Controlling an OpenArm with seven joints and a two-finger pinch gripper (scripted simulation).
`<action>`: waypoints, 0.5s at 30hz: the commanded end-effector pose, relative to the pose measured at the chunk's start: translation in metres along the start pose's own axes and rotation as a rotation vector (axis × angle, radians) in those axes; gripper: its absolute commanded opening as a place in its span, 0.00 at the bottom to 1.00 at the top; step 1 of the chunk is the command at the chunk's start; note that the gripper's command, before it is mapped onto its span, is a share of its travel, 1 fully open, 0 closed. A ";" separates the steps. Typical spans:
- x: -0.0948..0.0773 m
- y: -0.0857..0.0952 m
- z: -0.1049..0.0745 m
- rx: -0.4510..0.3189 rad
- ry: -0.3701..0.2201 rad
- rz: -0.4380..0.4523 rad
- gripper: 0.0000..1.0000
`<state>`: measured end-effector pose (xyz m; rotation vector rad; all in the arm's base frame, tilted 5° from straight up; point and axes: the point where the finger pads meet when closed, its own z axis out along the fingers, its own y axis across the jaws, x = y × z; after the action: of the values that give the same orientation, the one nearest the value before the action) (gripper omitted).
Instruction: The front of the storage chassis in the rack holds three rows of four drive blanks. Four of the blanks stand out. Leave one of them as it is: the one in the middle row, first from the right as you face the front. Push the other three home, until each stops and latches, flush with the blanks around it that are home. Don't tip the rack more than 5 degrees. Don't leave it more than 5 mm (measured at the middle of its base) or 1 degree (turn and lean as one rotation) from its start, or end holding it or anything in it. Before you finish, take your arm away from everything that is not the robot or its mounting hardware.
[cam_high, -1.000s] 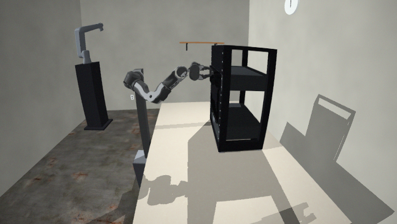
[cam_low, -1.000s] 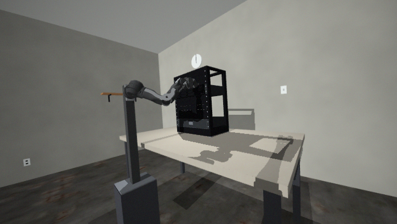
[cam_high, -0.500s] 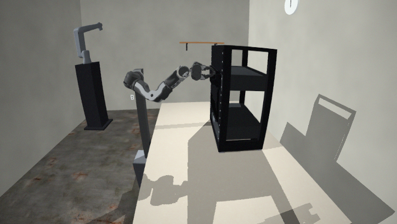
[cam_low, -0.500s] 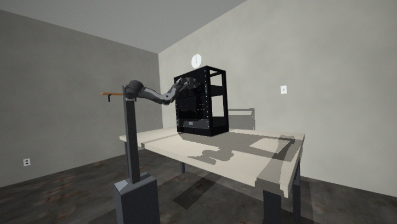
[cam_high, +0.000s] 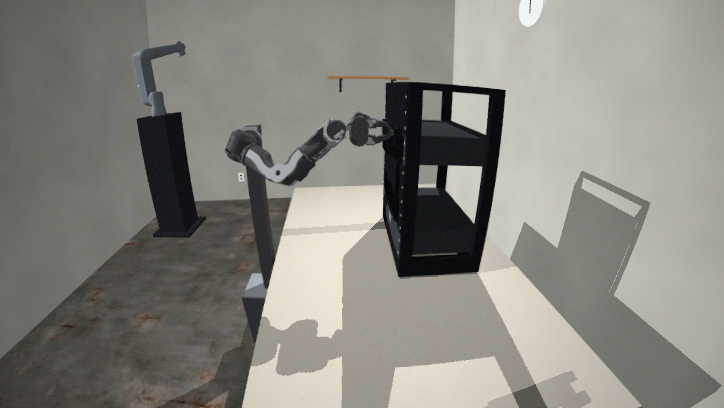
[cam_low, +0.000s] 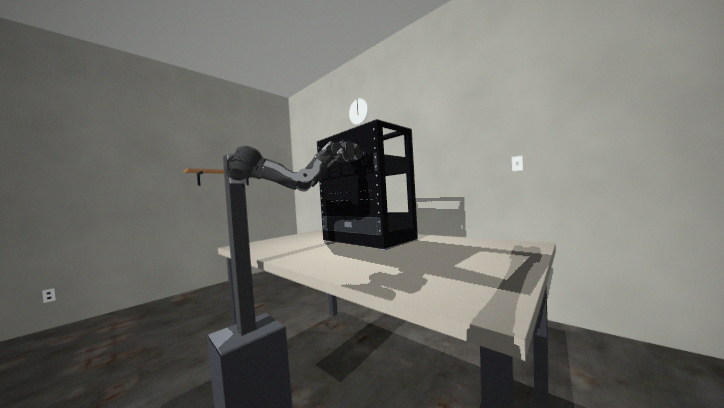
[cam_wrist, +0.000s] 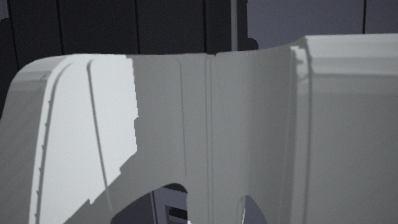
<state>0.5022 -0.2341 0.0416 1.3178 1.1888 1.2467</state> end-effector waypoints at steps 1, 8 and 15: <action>0.001 0.010 0.000 -0.037 0.000 -0.007 0.00; 0.001 0.010 0.000 -0.037 0.000 -0.007 0.00; 0.000 0.012 0.002 -0.038 0.000 -0.007 0.00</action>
<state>0.5046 -0.2342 0.0417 1.3217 1.1928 1.2453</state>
